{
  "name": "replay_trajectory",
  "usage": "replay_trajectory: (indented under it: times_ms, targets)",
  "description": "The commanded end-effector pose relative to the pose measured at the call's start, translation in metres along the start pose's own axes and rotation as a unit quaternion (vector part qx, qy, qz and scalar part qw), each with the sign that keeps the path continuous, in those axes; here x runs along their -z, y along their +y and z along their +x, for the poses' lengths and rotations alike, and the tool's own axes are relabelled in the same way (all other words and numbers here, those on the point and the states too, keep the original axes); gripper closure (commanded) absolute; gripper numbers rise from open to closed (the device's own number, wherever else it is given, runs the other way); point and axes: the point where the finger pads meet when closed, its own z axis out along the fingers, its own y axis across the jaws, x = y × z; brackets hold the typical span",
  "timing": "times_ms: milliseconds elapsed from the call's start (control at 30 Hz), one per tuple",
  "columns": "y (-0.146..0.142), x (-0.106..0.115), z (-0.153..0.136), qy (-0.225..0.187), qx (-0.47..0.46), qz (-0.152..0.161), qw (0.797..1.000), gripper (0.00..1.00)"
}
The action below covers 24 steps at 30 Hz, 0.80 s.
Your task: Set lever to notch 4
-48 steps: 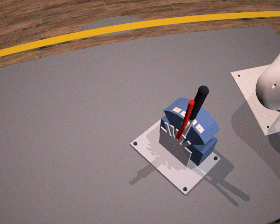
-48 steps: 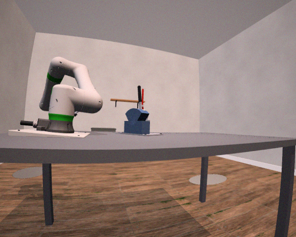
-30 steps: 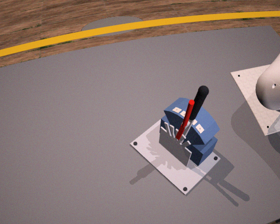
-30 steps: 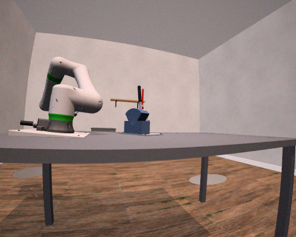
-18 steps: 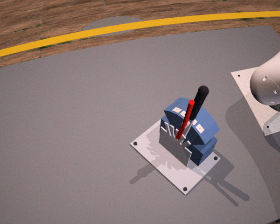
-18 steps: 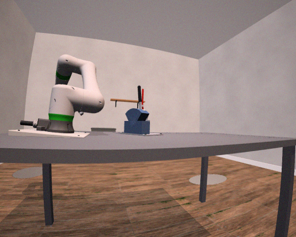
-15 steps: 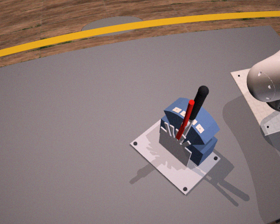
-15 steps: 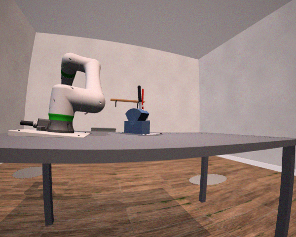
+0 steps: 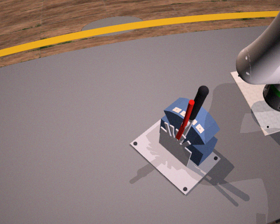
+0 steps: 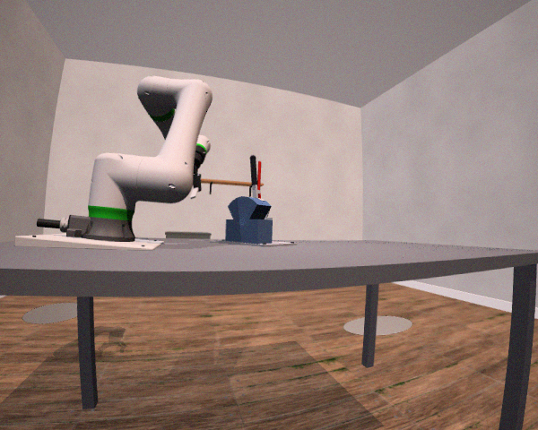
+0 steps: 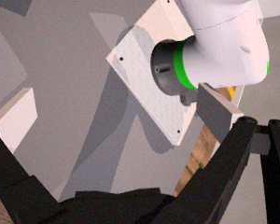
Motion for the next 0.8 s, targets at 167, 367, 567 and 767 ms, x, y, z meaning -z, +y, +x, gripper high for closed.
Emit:
replay_trajectory:
  times_ms: [167,367,567,767]
  targets:
    - [-0.015,0.032,0.12,-0.144,-0.05,0.12,0.981,0.0]
    - [-0.001,0.042,0.199,-0.19,-0.096,0.199,0.957,0.0]
    - [0.026,0.048,0.279,-0.209,-0.137,0.259,0.933,0.0]
    - [0.057,0.049,0.34,-0.214,-0.171,0.303,0.913,0.0]
